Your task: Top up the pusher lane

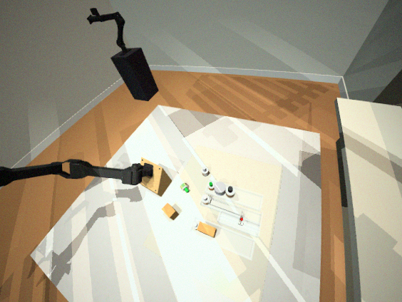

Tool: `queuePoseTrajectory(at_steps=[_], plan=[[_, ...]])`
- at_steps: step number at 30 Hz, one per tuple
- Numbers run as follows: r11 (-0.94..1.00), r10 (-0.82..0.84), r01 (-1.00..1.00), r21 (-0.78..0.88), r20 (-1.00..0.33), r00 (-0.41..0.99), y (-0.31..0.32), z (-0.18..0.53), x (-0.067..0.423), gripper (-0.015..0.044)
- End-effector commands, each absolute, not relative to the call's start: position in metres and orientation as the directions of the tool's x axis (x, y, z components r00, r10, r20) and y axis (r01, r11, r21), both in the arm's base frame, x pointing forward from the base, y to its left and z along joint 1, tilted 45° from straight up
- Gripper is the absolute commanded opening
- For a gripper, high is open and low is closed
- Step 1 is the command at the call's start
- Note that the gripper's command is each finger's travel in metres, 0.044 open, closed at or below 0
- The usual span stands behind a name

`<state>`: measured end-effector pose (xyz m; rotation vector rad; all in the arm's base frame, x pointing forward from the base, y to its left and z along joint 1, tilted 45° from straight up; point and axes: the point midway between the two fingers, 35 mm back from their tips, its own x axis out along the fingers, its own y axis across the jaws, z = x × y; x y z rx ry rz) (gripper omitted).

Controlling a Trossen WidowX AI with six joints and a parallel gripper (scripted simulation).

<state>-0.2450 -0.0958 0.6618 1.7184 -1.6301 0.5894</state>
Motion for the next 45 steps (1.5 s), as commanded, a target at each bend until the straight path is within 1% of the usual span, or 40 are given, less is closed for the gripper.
queuePoseTrajectory(at_steps=[1,2,5,9,13,16,23,31,34,40,43,45], plan=[[0.021,-0.671,-0.985,0.17,0.733,0.112,-0.096,0.662,-0.244,0.0426],[0.015,-0.662,-0.985,0.171,0.74,0.118,-0.095,0.663,-0.243,0.044],[-0.015,-0.613,-0.981,0.194,0.773,0.162,-0.091,0.67,-0.228,0.044],[-0.019,-0.593,-0.935,0.354,0.749,0.296,-0.093,0.686,-0.158,0.044],[-0.029,-0.554,-0.903,0.429,0.745,0.372,-0.087,0.692,-0.117,0.044],[-0.033,-0.526,-0.856,0.515,0.72,0.453,-0.084,0.695,-0.073,0.044],[-0.03,-0.483,-0.703,0.71,0.606,0.632,-0.078,0.685,0.03,0.044],[-0.022,-0.408,-0.499,0.867,0.447,0.796,-0.06,0.652,0.13,0.044],[0.008,-0.379,-0.39,0.921,0.364,0.851,-0.049,0.633,0.176,0.044],[0.089,-0.319,-0.162,0.983,0.182,0.93,-0.021,0.583,0.259,0.044],[0.168,-0.298,-0.111,0.979,0.158,0.941,-0.015,0.575,0.267,0.044],[0.215,-0.281,-0.033,0.976,0.094,0.955,-0.005,0.555,0.29,0.044]])
